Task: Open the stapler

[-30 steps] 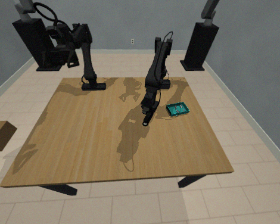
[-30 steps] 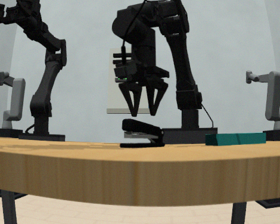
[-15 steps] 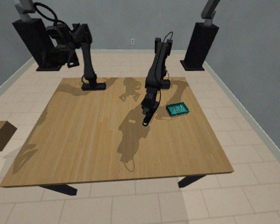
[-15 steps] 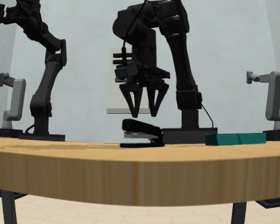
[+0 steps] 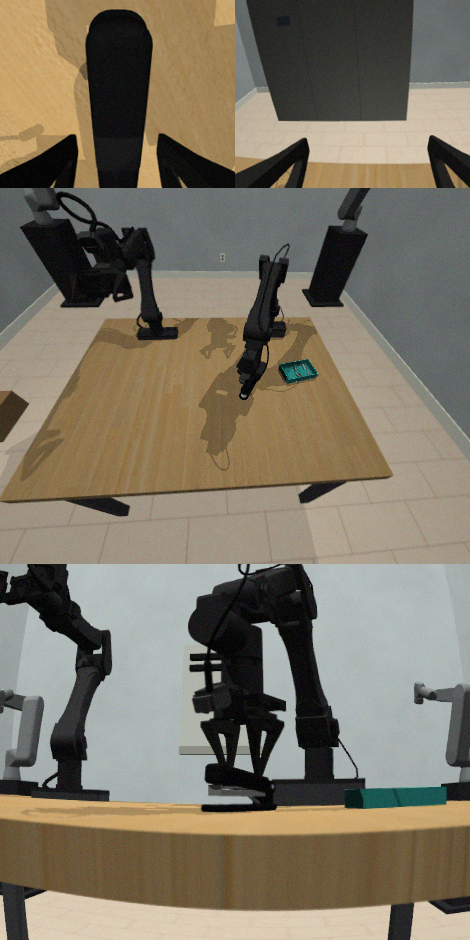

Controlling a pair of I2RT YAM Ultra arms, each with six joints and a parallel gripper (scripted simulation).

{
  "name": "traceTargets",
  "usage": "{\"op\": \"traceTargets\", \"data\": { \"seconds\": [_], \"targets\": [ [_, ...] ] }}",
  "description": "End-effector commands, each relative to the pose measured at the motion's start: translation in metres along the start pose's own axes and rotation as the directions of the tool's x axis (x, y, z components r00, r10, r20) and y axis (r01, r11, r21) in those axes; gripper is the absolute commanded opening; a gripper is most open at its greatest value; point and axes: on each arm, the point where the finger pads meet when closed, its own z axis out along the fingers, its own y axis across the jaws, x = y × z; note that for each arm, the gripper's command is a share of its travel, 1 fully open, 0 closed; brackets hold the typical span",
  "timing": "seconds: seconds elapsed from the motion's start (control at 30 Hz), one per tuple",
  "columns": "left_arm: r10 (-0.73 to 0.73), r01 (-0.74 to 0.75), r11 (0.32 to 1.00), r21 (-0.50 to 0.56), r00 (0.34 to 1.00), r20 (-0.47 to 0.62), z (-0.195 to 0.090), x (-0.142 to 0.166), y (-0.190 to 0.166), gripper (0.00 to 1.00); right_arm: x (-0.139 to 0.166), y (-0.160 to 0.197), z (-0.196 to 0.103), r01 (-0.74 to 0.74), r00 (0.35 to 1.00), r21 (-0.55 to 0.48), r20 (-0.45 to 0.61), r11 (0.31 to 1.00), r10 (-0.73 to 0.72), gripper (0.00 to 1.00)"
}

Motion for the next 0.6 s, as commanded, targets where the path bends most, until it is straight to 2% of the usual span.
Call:
{"op": "traceTargets", "data": {
  "seconds": [0.0, 0.37, 0.4, 0.57],
  "targets": [
    [0.003, -0.003, 1.000, 0.009, 1.000, 0.019, 0.007, -0.003, 0.000, 0.50, -0.011, 0.001, 0.000, 0.003, 1.000, 0.001, 0.020, 1.000, -0.003, 1.00],
    [0.003, -0.003, 1.000, 0.009, 1.000, 0.019, 0.018, -0.004, 0.000, 0.50, -0.011, 0.001, 0.000, 0.003, 1.000, 0.001, 0.020, 1.000, -0.003, 1.00],
    [0.003, -0.003, 1.000, 0.009, 1.000, 0.023, 0.016, -0.004, 0.000, 0.42, -0.011, 0.001, 0.000, 0.003, 1.000, 0.001, 0.020, 1.000, -0.003, 1.00],
    [0.003, -0.003, 1.000, 0.008, 1.000, 0.029, 0.014, -0.005, 0.001, 0.37, -0.011, 0.001, 0.000, 0.003, 1.000, 0.001, 0.020, 1.000, -0.003, 1.00]
  ]
}}
